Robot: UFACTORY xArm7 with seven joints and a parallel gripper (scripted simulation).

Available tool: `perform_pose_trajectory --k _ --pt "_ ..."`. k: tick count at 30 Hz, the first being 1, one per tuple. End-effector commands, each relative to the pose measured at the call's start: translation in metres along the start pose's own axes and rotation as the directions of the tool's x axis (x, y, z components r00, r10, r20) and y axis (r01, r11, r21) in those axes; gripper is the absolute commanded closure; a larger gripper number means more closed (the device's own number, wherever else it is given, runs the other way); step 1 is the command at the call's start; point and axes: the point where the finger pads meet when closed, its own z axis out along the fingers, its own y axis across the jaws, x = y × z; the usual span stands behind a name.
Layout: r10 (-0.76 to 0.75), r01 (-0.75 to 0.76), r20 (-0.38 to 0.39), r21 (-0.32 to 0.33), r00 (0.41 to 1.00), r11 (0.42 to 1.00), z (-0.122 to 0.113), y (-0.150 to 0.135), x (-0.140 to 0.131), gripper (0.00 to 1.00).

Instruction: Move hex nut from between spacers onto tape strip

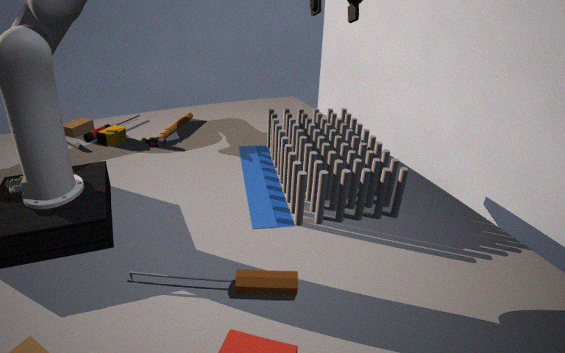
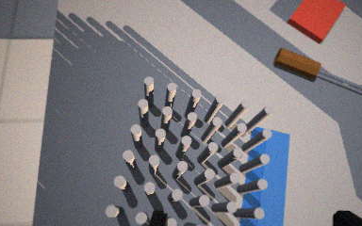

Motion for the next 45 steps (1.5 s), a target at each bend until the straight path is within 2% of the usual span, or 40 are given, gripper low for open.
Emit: perform_pose_trajectory --k 1,2,4,6,9,10,11,12,22,24,34,35,45 --pt "-0.118 0.118 0.023 0.008 0.993 0.993 0.024 -0.004 0.023 0.0" --pt "-0.161 0.16 0.032 0.008 0.986 0.987 0.034 -0.005 0.031 0.0" --pt "-0.161 0.16 0.032 0.008 0.986 0.987 0.034 -0.005 0.031 0.0" --pt "-0.252 0.252 0.054 0.011 0.966 0.968 0.056 -0.004 0.049 0.0" --pt "-0.3 0.3 0.067 0.015 0.952 0.954 0.069 -0.003 0.059 0.0" --pt "-0.348 0.347 0.08 0.021 0.934 0.937 0.082 -0.001 0.069 0.0" --pt "-0.348 0.347 0.08 0.021 0.934 0.937 0.082 -0.001 0.069 0.0" --pt "-0.396 0.395 0.093 0.029 0.914 0.918 0.096 0.002 0.08 0.0" --pt "-0.396 0.395 0.093 0.029 0.914 0.918 0.096 0.002 0.08 0.0" --pt "-0.489 0.486 0.119 0.053 0.864 0.872 0.126 0.012 0.103 0.0" --pt "-0.489 0.486 0.119 0.053 0.864 0.872 0.126 0.012 0.103 0.0" --pt "-0.533 0.529 0.131 0.069 0.836 0.846 0.142 0.018 0.114 0.0" --pt "-0.533 0.529 0.131 0.069 0.836 0.846 0.142 0.018 0.114 0.0"
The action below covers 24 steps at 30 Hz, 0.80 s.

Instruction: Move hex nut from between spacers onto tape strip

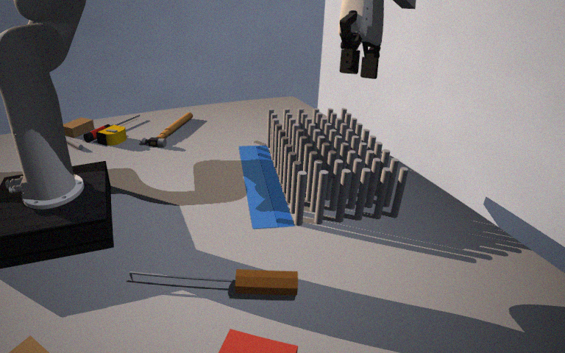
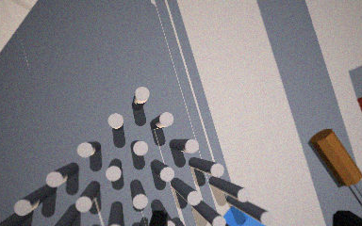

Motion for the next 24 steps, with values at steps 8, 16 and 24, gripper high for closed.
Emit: perform_pose_trajectory --k 8,16,24 --pt "-0.098 0.097 0.023 0.028 0.995 0.995 0.026 0.028 0.015 0.0" --pt "-0.192 0.189 0.04 0.06 0.981 0.98 0.054 0.058 0.025 0.0" --pt "-0.192 0.189 0.04 0.06 0.981 0.98 0.054 0.058 0.025 0.0"
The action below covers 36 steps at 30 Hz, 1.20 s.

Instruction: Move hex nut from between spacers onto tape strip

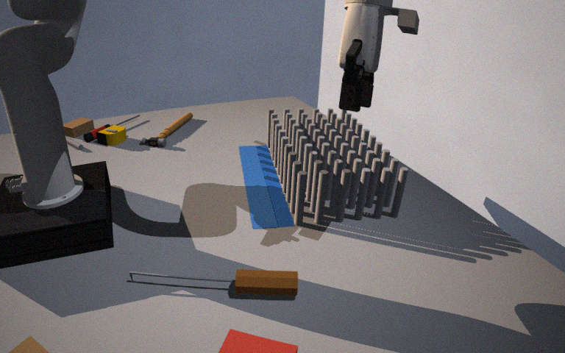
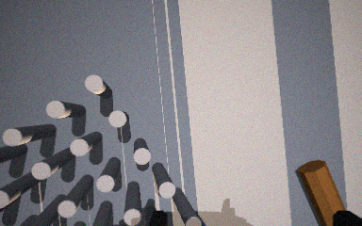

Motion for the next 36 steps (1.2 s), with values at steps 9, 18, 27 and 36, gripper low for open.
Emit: perform_pose_trajectory --k 9,18,27,36 --pt "-0.085 0.085 0.008 0.035 0.996 0.996 0.023 0.033 0.002 0.0" --pt "-0.125 0.124 0.011 0.051 0.992 0.991 0.035 0.049 0.001 0.0" --pt "-0.125 0.124 0.011 0.051 0.992 0.991 0.035 0.049 0.001 0.0" --pt "-0.162 0.161 0.011 0.067 0.987 0.985 0.047 0.065 0.0 0.0"
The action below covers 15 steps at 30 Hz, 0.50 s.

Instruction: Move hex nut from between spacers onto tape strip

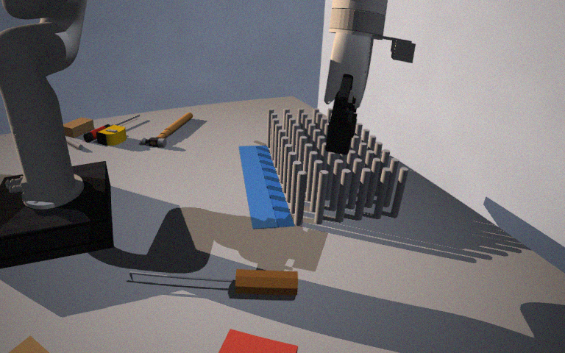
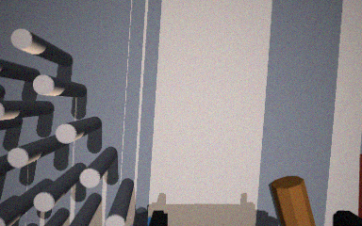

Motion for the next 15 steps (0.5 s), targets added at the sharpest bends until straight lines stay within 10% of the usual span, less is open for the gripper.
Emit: perform_pose_trajectory --k 1,15 --pt "-0.001 0.001 -0.005 0.002 1.0 1.0 -0.002 -0.001 0.001 0.0" --pt "-0.098 0.098 -0.01 0.042 0.995 0.994 0.026 0.042 -0.015 0.0"
